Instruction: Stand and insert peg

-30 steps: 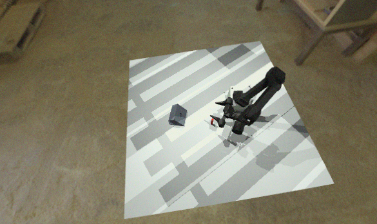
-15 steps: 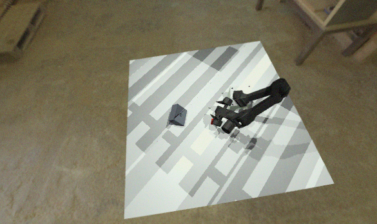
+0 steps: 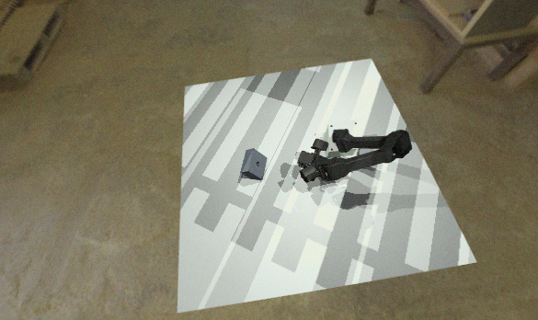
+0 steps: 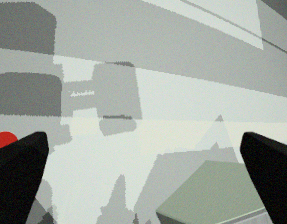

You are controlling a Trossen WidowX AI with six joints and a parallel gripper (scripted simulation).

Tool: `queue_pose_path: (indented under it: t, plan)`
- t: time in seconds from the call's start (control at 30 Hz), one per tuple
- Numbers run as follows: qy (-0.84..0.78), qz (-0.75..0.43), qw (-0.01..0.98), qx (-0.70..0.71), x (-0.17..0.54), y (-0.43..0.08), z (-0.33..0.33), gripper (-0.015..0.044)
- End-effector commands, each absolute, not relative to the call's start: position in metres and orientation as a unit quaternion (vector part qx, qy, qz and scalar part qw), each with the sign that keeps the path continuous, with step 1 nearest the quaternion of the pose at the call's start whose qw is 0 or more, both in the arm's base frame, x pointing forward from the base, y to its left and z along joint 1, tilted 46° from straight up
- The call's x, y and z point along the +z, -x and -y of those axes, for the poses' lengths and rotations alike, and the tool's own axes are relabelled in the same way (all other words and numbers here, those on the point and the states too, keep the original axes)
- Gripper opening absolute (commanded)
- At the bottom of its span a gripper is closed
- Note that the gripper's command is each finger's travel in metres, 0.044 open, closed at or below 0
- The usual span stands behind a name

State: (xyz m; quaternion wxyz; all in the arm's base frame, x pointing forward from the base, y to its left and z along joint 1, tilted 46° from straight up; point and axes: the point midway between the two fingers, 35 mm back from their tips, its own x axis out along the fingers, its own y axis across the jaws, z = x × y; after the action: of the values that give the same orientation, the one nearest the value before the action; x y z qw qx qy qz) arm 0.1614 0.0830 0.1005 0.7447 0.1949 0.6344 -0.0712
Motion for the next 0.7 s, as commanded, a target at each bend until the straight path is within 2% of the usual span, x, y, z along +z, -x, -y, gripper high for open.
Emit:
queue_pose_path:
  t: [0.0,0.33,0.67]
  plan:
    - [-0.212,-0.677,0.704,-0.034,0.099,-0.161,-0.09,0.044]
    - [-0.286,-0.726,0.623,0.063,0.105,-0.171,-0.102,0.044]
    - [-0.378,-0.713,0.57,0.153,0.121,-0.192,-0.104,0.044]
